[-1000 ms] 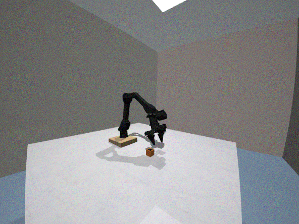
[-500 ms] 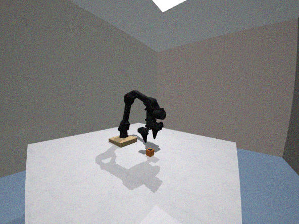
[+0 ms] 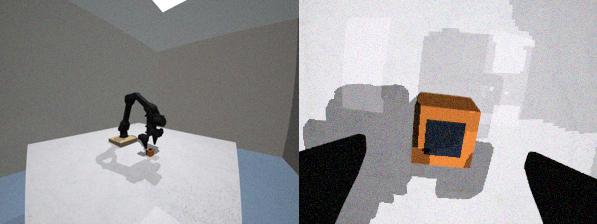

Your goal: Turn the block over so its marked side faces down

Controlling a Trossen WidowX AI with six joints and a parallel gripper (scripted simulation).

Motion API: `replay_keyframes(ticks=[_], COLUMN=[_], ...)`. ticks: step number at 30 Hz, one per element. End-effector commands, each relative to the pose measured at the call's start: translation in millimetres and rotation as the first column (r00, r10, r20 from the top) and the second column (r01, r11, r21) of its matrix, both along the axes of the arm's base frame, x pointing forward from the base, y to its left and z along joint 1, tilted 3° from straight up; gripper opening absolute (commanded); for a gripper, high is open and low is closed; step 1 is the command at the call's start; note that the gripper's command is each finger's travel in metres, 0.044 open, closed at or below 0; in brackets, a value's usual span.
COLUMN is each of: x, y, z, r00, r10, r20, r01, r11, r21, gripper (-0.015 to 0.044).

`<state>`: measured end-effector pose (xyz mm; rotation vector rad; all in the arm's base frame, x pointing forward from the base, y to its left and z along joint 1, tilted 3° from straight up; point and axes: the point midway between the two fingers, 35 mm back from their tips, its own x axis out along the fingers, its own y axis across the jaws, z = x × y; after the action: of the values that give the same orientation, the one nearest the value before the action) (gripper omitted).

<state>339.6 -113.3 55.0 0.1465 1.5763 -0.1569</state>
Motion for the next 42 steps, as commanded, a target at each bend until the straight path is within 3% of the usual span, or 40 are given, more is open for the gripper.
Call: replay_keyframes(ticks=[1, 23, 33, 42], x=[-2.4, -3.2, -3.2, -3.2], y=[1.2, 1.2, 1.2, 1.2], z=[-7.5, -39.9, -39.9, -39.9], r00=[1.000, 1.000, 1.000, 1.000], r10=[0.004, 0.004, 0.004, 0.004], r20=[-0.009, -0.009, -0.009, -0.009], r01=[-0.004, -0.004, -0.004, -0.004], r11=[1.000, 1.000, 1.000, 1.000], r21=[0.006, 0.006, 0.006, 0.006], gripper=[0.0440, 0.0440, 0.0177, 0.0118])
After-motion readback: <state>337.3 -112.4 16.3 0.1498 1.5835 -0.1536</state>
